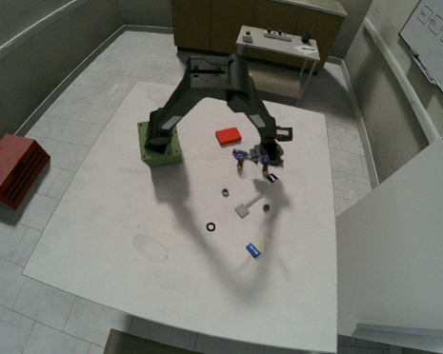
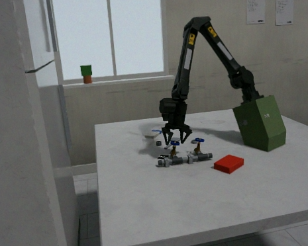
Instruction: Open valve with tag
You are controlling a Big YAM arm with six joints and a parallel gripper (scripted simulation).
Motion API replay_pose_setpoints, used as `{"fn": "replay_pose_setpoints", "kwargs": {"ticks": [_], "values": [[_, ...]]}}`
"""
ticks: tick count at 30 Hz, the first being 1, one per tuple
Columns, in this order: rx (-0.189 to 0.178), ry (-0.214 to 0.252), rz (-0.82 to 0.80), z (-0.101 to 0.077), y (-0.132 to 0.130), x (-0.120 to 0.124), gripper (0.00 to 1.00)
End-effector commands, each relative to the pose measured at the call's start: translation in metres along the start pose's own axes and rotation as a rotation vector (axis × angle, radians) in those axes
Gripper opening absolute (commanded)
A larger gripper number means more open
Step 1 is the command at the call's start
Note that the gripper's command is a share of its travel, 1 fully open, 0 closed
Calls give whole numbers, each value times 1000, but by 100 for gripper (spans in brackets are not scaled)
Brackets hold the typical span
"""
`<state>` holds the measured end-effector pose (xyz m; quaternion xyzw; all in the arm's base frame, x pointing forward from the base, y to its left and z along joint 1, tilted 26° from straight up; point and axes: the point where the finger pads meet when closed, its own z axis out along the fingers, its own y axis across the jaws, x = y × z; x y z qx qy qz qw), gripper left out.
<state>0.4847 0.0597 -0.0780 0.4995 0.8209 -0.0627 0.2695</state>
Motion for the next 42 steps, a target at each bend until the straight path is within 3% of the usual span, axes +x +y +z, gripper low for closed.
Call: {"fn": "replay_pose_setpoints", "kwargs": {"ticks": [1, 18, 23, 28, 42], "values": [[16, -10, 339, 6, 4, -4, 100], [14, -7, 335, 3, 4, 1, 100], [-22, -5, 337, -16, 14, -1, 100], [-6, -4, 328, -22, 4, 2, 100], [-7, -3, 329, -50, 4, 2, 100]]}}
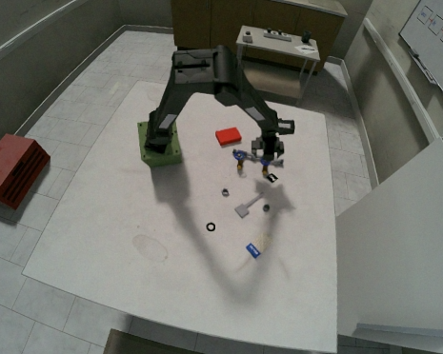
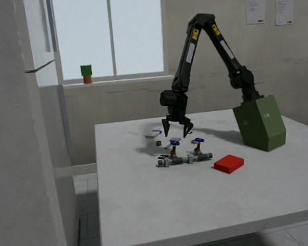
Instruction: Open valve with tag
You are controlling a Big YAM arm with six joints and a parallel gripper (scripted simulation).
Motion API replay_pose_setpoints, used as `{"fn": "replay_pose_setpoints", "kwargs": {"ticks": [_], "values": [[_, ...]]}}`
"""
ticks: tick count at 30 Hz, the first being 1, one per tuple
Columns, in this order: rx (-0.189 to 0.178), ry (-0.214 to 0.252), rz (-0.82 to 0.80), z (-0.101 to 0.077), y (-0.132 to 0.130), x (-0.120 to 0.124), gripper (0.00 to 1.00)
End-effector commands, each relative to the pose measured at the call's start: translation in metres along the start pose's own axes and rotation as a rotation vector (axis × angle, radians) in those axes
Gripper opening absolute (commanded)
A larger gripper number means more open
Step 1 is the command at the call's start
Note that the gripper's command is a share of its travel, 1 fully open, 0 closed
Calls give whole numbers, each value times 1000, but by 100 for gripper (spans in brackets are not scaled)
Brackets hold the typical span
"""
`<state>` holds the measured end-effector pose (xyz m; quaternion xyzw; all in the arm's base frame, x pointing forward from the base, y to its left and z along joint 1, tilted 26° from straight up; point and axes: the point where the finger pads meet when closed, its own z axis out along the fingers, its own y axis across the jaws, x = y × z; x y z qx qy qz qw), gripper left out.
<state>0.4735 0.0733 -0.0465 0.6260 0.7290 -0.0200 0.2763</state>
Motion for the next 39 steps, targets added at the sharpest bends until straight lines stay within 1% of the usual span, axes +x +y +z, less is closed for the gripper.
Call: {"fn": "replay_pose_setpoints", "kwargs": {"ticks": [1, 8, 12, 14, 15, 18, 39], "values": [[-9, 1, 4, -16, 0, 3, 100], [-10, 1, 4, -28, 0, 3, 100], [-6, -1, 10, -30, -1, -1, 100], [-6, -1, 10, -30, -1, -1, 100], [10, -2, -2, -24, -6, 4, 100], [2, 0, 0, -28, -4, 3, 100], [3, -1, 2, -28, -4, 2, 100]]}}
